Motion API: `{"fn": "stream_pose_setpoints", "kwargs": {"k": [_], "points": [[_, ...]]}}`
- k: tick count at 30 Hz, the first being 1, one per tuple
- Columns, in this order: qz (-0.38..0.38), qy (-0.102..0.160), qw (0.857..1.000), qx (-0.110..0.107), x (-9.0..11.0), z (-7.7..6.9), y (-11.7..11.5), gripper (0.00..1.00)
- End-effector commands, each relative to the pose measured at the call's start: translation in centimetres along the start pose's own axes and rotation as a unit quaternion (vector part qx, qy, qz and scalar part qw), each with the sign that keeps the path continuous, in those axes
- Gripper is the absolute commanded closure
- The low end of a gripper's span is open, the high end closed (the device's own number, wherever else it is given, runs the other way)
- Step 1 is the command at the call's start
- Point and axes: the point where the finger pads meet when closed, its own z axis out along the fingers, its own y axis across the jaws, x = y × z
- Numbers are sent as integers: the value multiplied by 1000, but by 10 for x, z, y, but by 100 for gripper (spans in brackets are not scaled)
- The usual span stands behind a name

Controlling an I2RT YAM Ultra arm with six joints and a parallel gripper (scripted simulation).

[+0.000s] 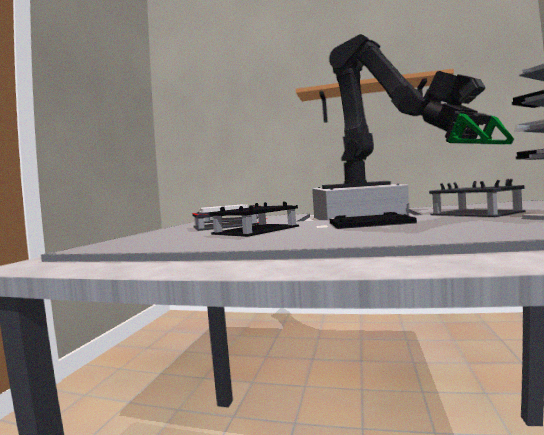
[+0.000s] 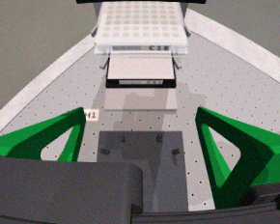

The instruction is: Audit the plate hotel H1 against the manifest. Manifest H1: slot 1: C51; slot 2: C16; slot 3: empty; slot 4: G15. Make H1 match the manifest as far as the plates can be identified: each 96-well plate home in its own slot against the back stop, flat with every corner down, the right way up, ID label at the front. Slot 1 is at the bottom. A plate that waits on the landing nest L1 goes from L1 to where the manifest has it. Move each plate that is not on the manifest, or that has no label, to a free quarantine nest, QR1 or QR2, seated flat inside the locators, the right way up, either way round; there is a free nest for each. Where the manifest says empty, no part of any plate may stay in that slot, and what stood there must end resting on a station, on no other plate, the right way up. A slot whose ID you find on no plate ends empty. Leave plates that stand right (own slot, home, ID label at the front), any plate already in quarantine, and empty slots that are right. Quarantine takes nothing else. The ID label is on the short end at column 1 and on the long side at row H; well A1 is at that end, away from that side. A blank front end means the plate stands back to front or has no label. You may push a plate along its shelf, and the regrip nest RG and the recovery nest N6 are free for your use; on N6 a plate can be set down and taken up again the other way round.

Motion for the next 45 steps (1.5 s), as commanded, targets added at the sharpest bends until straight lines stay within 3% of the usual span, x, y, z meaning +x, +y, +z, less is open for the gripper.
{"fn": "stream_pose_setpoints", "kwargs": {"k": [1,15,35,45], "points": [[3,-11,1000,-1,-7,0,1,0],[3,-11,1000,-1,-7,0,1,0],[3,-10,1000,-1,8,-26,1,0],[3,-10,1000,-1,20,-24,1,0]]}}
